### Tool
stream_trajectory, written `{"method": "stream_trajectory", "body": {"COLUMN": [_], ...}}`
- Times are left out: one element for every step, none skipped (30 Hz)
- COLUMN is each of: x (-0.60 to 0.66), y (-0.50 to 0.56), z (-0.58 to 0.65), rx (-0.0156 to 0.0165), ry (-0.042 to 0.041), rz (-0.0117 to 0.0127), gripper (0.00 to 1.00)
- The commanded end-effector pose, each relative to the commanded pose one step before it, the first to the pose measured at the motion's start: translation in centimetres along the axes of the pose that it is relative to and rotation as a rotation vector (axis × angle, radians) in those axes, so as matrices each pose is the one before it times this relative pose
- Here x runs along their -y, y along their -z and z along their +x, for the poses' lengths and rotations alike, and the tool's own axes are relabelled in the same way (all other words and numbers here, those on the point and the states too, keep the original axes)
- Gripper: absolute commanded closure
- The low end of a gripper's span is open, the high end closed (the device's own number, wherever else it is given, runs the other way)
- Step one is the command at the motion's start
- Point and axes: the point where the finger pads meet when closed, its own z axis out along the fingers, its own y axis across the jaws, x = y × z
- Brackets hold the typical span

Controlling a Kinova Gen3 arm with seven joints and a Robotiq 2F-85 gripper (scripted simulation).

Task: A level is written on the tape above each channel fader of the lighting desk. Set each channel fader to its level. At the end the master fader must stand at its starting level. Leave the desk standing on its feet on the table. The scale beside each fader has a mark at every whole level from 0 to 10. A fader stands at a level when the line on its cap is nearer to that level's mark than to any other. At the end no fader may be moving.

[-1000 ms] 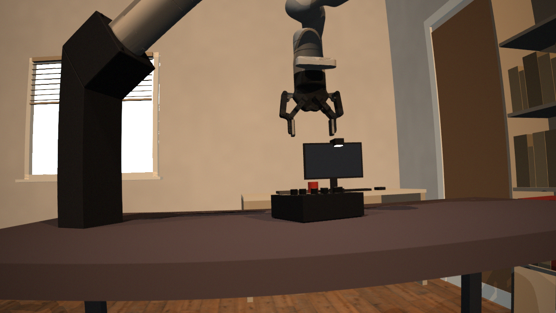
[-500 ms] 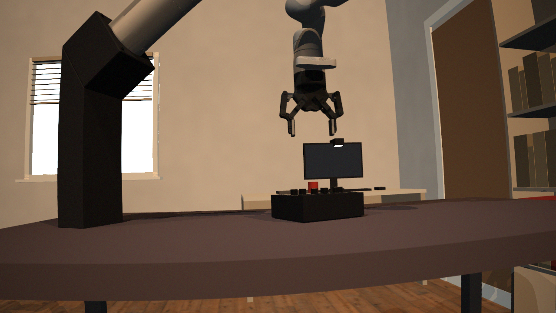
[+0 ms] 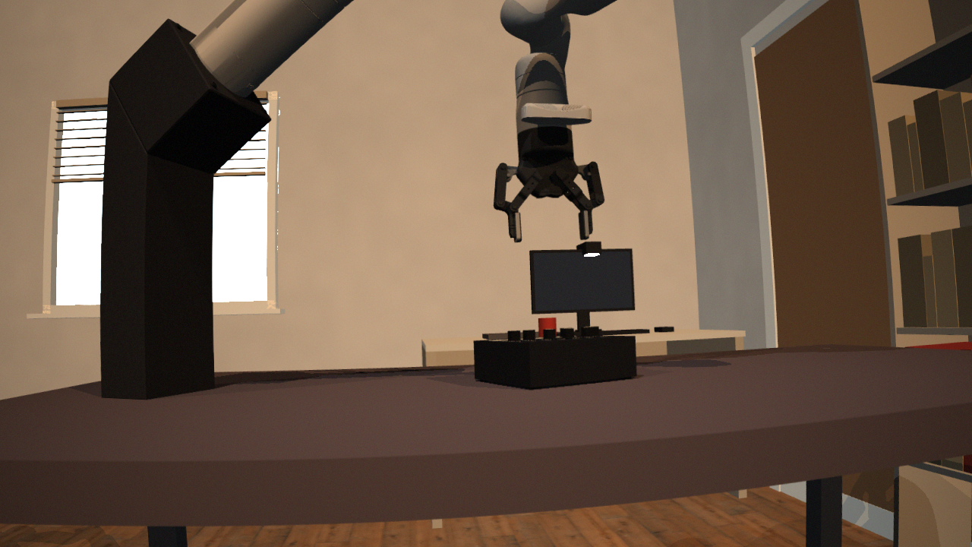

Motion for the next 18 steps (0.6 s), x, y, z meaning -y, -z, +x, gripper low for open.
{"method": "stream_trajectory", "body": {"x": [0.268, 0.173, 0.189, 0.205, 0.222, 0.239, 0.256, 0.274, 0.292, 0.310, 0.328, 0.346, 0.365, 0.383, 0.000, 0.000, 0.401, 0.419], "y": [-0.091, -0.066, -0.072, -0.078, -0.085, -0.092, -0.100, -0.107, -0.115, -0.123, -0.131, -0.140, -0.148, -0.157, 0.000, 0.000, -0.166, -0.176], "z": [-0.388, -0.198, -0.217, -0.237, -0.257, -0.279, -0.300, -0.323, -0.346, -0.370, -0.394, -0.419, -0.444, -0.470, 0.000, 0.000, -0.497, -0.524], "rx": [0.00576, 0.00302, 0.00331, 0.00361, 0.00393, 0.00425, 0.00458, 0.00492, 0.00527, 0.00563, 0.00600, 0.00637, 0.00675, 0.00715, 0.00000, 0.00000, 0.00754, 0.00795], "ry": [0.00233, 0.00183, 0.00199, 0.00215, 0.00232, 0.00249, 0.00266, 0.00283, 0.00300, 0.00316, 0.00333, 0.00349, 0.00365, 0.00380, 0.00000, 0.00000, 0.00395, 0.00408], "rz": [0.00489, 0.00335, 0.00366, 0.00398, 0.00431, 0.00465, 0.00500, 0.00536, 0.00572, 0.00608, 0.00645, 0.00683, 0.00721, 0.00760, 0.00000, 0.00000, 0.00798, 0.00837], "gripper": [0.00, 0.00, 0.00, 0.00, 0.00, 0.00, 0.00, 0.00, 0.00, 0.00, 0.00, 0.00, 0.00, 0.00, 0.00, 0.00, 0.00, 0.00]}}
